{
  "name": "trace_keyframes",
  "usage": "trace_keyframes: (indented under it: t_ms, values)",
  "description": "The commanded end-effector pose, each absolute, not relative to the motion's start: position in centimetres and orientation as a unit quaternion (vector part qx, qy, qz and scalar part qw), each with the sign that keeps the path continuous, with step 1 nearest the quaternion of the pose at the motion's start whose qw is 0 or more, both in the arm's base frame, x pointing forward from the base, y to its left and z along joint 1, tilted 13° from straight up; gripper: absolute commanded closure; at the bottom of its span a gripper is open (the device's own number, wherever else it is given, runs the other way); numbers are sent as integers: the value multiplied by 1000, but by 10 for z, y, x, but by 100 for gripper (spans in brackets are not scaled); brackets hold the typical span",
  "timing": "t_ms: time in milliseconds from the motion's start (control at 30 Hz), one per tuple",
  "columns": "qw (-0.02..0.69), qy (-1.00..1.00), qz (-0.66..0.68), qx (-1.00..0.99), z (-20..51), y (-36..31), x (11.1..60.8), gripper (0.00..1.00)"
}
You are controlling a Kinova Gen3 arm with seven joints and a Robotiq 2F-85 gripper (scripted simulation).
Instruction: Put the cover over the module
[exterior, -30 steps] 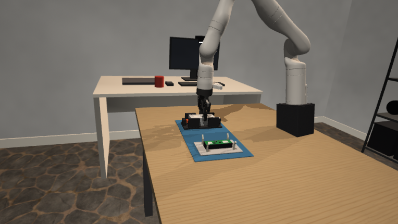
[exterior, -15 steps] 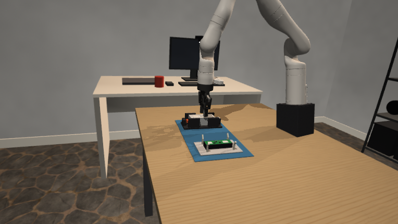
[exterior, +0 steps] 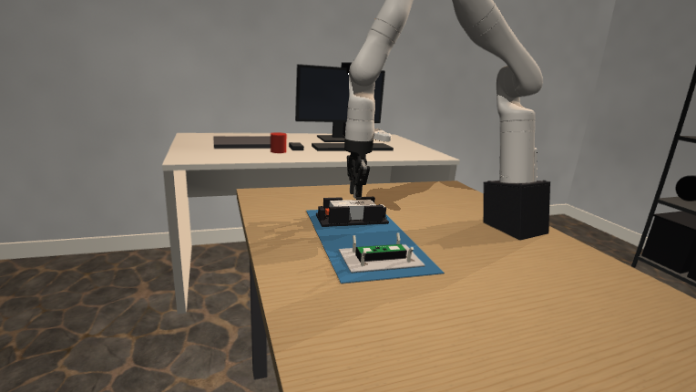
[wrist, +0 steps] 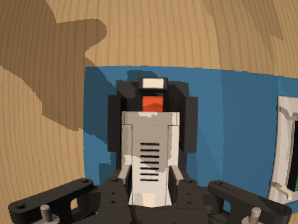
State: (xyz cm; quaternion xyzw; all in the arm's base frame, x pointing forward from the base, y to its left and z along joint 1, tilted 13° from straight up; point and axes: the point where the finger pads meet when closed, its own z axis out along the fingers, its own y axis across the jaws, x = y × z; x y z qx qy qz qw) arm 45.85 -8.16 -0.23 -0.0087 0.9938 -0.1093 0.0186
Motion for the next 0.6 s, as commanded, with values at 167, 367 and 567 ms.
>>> trace_keyframes:
  t_ms: [167, 367, 567]
  values:
    - [19, 994, -109, -9, -2, -81, 459, 99]
    - [19, 994, -109, -9, -2, -81, 459, 99]
    - [19, 994, -109, -9, -2, -81, 459, 100]
